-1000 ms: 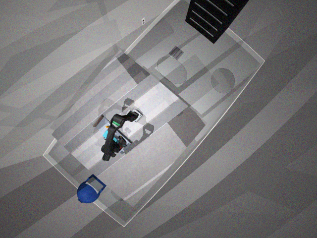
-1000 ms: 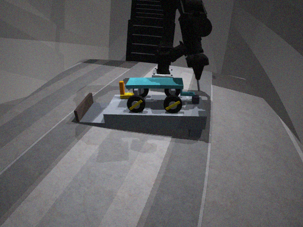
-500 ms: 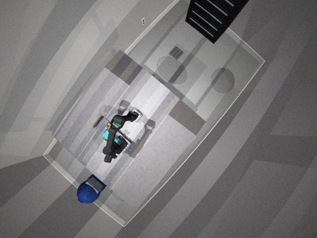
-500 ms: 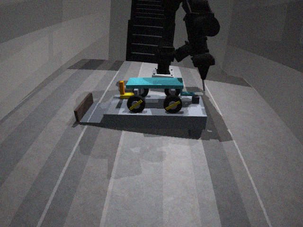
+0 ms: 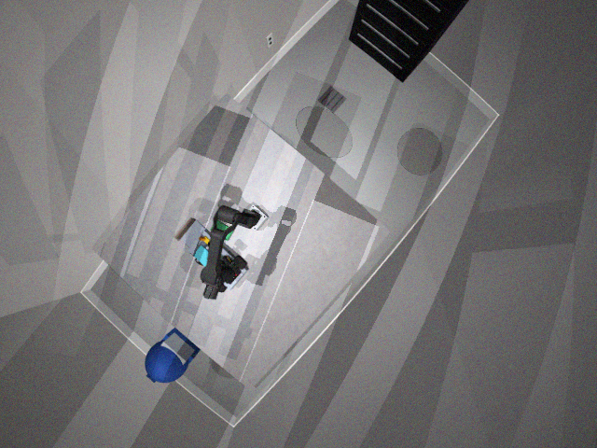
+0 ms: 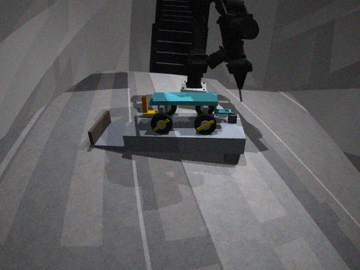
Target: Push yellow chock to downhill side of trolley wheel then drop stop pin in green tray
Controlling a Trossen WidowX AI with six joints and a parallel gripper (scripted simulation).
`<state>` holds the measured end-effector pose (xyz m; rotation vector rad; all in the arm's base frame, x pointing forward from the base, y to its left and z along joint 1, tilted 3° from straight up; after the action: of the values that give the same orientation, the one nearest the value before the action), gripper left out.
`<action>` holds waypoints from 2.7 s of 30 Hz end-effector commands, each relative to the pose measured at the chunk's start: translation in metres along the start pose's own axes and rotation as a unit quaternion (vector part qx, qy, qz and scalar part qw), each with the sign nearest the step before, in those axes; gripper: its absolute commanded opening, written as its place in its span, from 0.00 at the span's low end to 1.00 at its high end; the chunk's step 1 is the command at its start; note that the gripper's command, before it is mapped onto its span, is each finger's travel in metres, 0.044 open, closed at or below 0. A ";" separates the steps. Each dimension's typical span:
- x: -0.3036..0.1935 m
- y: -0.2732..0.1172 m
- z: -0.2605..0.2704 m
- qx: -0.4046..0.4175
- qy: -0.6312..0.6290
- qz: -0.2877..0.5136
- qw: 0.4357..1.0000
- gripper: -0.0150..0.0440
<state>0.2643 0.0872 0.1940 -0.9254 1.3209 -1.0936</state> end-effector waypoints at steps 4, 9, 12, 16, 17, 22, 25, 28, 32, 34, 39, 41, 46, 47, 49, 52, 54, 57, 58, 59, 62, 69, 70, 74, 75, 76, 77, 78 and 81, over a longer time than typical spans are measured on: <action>-0.001 0.002 -0.024 -0.001 0.001 -0.002 1.000 0.25; -0.002 0.003 -0.037 -0.002 0.001 -0.002 1.000 0.25; -0.002 0.003 -0.038 -0.002 0.001 -0.002 1.000 0.25; 0.007 0.002 -0.037 -0.002 0.001 -0.002 1.000 0.25; 0.011 0.001 -0.037 -0.002 0.001 -0.002 1.000 0.25; 0.028 -0.002 -0.036 -0.002 0.001 -0.003 1.000 0.25; 0.039 -0.003 -0.036 -0.002 0.001 -0.004 1.000 0.25; 0.049 -0.005 -0.035 -0.002 0.001 -0.004 1.000 0.25; 0.063 -0.007 -0.035 -0.002 0.001 -0.005 1.000 0.25; 0.069 -0.008 -0.034 -0.002 0.001 -0.006 1.000 0.25; 0.087 -0.011 -0.034 -0.002 0.001 -0.006 1.000 0.25; 0.094 -0.013 -0.034 -0.002 0.001 -0.007 1.000 0.25; 0.111 -0.015 -0.035 -0.002 0.001 -0.008 1.000 0.25; 0.115 -0.016 -0.035 -0.002 0.001 -0.008 1.000 0.25; 0.122 -0.017 -0.035 -0.002 0.001 -0.008 1.000 0.25; 0.132 -0.018 -0.036 -0.002 0.001 -0.009 1.000 0.25; 0.139 -0.019 -0.037 -0.002 0.001 -0.009 1.000 0.25; 0.150 -0.020 -0.038 -0.002 0.001 -0.010 1.000 0.25; 0.153 -0.020 -0.038 -0.002 0.001 -0.010 1.000 0.25; 0.157 -0.021 -0.039 -0.002 0.001 -0.010 1.000 0.25; 0.167 -0.022 -0.040 -0.002 0.001 -0.011 1.000 0.25; 0.194 -0.024 -0.044 -0.002 0.001 -0.012 1.000 0.25; 0.197 -0.024 -0.045 -0.002 0.001 -0.012 1.000 0.25; 0.212 -0.025 -0.047 -0.003 0.001 -0.013 1.000 0.25; 0.216 -0.026 -0.048 -0.003 0.001 -0.013 1.000 0.25; 0.219 -0.026 -0.048 -0.003 0.001 -0.013 1.000 0.25; 0.223 -0.027 -0.049 -0.003 0.001 -0.013 1.000 0.25; 0.227 -0.027 -0.049 -0.003 0.001 -0.013 1.000 0.25; 0.238 -0.029 -0.051 -0.003 0.001 -0.014 1.000 0.25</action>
<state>0.1986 -0.1326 0.1548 -0.9457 1.3236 -1.1053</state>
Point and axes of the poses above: the point midway between the two fingers, 35 mm back from their tips, its own y axis out along the fingers, its own z axis across the jaws, x = y × z, the point moved 6 cm from there along -y, back along the fingers, and after that the axes turned 3 degrees about -y, right-handed, at the moved point
